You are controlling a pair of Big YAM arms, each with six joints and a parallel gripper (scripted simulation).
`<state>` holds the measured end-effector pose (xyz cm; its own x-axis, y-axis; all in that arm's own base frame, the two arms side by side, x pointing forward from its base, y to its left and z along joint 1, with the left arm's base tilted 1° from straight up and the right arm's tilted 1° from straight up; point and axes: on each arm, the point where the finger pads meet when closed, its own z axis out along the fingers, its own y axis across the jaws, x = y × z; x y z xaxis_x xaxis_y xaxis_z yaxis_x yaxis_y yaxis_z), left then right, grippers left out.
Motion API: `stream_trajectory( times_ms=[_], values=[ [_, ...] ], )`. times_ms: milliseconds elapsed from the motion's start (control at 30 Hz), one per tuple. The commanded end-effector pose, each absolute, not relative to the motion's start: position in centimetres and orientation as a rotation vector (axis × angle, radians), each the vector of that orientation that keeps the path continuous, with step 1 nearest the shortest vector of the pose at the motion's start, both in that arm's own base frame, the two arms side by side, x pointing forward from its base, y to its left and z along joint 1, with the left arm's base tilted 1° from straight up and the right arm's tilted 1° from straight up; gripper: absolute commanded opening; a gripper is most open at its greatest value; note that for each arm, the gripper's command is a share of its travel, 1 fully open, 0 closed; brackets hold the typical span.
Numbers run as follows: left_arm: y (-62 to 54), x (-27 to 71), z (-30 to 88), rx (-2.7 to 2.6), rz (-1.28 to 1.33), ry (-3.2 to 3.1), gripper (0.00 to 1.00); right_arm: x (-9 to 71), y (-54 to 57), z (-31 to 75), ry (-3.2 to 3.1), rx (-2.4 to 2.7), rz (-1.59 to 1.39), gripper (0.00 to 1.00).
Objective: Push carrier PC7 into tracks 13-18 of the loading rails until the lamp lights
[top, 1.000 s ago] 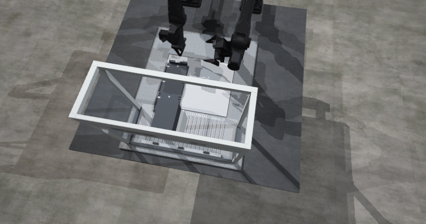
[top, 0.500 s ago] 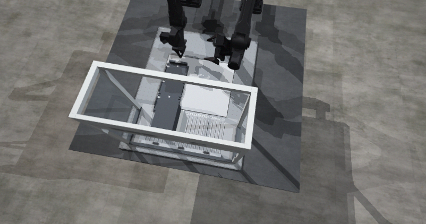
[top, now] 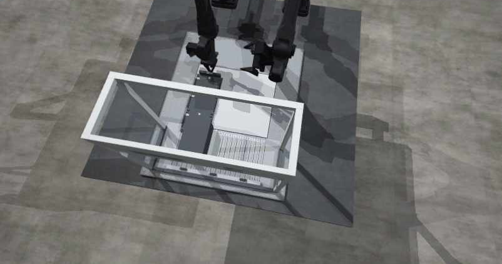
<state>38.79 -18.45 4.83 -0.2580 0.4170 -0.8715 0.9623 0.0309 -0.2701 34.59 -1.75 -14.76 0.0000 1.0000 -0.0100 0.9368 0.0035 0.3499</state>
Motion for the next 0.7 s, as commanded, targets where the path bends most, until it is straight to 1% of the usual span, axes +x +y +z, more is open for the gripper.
stream_trajectory(
  times_ms=[0, 667],
  values=[
    [-18.7, 40.6, 5.3, 1.423, -1.174, 1.698, 1.00, 35.8, -1.4, -15.2, 2.026, 2.041, 0.343, 0.00],
    [-18.7, 44.6, 5.1, 1.310, -1.080, 1.778, 1.00, 39.3, -1.3, -15.1, 2.021, 2.031, 0.356, 0.00]
  ],
)
